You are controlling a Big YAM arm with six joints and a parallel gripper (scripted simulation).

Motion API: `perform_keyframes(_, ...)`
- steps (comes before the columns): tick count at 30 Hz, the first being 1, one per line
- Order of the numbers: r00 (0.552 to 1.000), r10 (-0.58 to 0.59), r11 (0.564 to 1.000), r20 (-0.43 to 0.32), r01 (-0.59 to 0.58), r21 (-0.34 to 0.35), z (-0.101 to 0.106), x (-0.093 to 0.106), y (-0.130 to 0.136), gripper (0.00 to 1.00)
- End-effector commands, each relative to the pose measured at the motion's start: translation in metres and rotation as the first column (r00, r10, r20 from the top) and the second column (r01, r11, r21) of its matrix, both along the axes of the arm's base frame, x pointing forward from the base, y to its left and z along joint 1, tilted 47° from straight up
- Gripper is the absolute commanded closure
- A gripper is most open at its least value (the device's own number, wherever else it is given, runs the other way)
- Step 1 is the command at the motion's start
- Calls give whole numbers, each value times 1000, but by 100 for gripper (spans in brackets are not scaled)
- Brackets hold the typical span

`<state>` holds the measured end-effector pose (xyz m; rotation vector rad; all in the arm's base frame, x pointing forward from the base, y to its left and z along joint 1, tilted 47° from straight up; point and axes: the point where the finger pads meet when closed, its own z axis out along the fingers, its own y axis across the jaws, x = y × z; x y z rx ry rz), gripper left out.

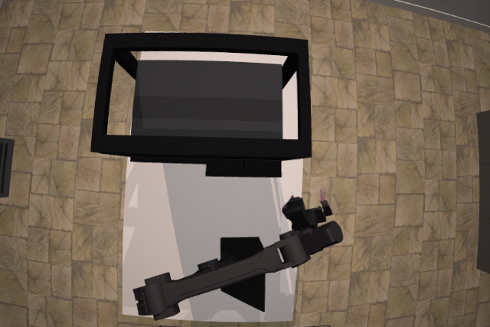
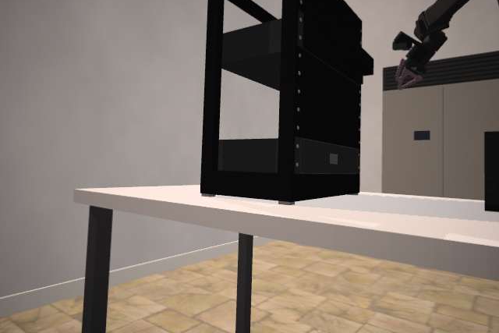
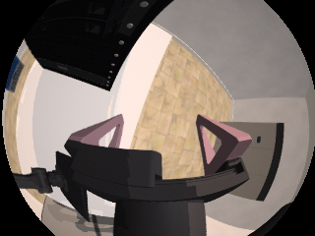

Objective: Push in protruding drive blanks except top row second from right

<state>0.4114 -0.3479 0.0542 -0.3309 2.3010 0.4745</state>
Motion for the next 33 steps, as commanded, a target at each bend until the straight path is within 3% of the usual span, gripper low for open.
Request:
perform_keyframes(1,991,-11,991,132,28,-128,25,-20,-1,0)
perform_keyframes(5,961,2,972,276,63,-226,55,-38,18,0)
perform_keyframes(7,961,2,972,276,63,-226,55,-38,18,0)
perform_keyframes(8,949,7,965,314,75,-250,63,-43,23,0)
perform_keyframes(13,865,76,914,496,139,-381,105,-68,48,0)
perform_keyframes(17,797,126,874,591,193,-446,129,-83,63,0)
perform_keyframes(22,721,187,830,667,248,-501,154,-98,78,0)
perform_keyframes(25,712,191,828,676,253,-500,152,-101,81,0)
perform_keyframes(26,694,215,812,688,264,-520,163,-104,85,0)
perform_keyframes(33,647,239,787,724,307,-535,173,-110,90,0)
